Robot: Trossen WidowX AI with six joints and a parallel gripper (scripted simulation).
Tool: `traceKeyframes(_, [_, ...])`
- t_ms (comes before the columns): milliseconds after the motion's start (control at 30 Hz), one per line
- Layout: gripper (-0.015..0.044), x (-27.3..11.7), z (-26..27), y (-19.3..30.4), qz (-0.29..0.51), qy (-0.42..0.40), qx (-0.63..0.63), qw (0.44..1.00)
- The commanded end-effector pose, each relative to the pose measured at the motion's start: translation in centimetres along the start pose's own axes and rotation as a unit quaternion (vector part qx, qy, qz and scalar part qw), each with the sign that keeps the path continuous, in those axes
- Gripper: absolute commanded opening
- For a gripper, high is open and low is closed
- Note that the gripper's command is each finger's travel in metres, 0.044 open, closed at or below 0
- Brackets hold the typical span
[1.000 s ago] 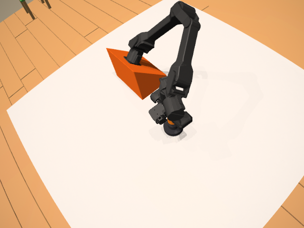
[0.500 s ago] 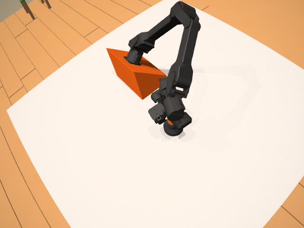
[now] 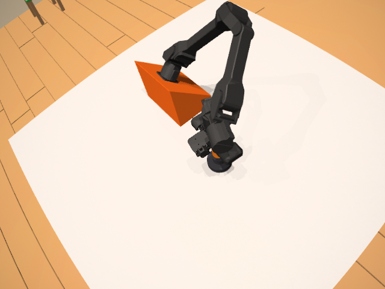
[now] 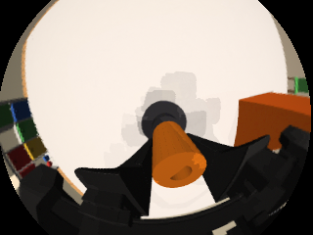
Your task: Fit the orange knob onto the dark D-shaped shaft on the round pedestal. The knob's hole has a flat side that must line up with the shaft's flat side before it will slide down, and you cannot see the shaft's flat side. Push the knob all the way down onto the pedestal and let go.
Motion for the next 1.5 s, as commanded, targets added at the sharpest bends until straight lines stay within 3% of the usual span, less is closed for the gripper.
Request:
traceKeyframes(0, [0.0000, 0.08, 0.00, -0.03, 0.000, 0.000, 0.003, 1.000])
traceKeyframes(200, [0.0000, -0.40, 0.05, -0.01, 0.000, 0.000, 0.007, 1.000])
traceKeyframes(467, [0.0000, -0.22, 0.09, 0.04, 0.000, 0.000, 0.107, 0.994])
traceKeyframes(1467, [0.0000, 0.07, 0.03, 0.00, 0.000, 0.000, 0.107, 0.994])
Point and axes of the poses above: the point midway between the two fingers, 35 mm back from their tips, its own x axis out along the fingers, its own z axis across the jaws, y = z × x, the point moved 1 cm from there along -x, back along the fingers, and after that the axes turned 2 degrees about -x, right-handed, at the moved point
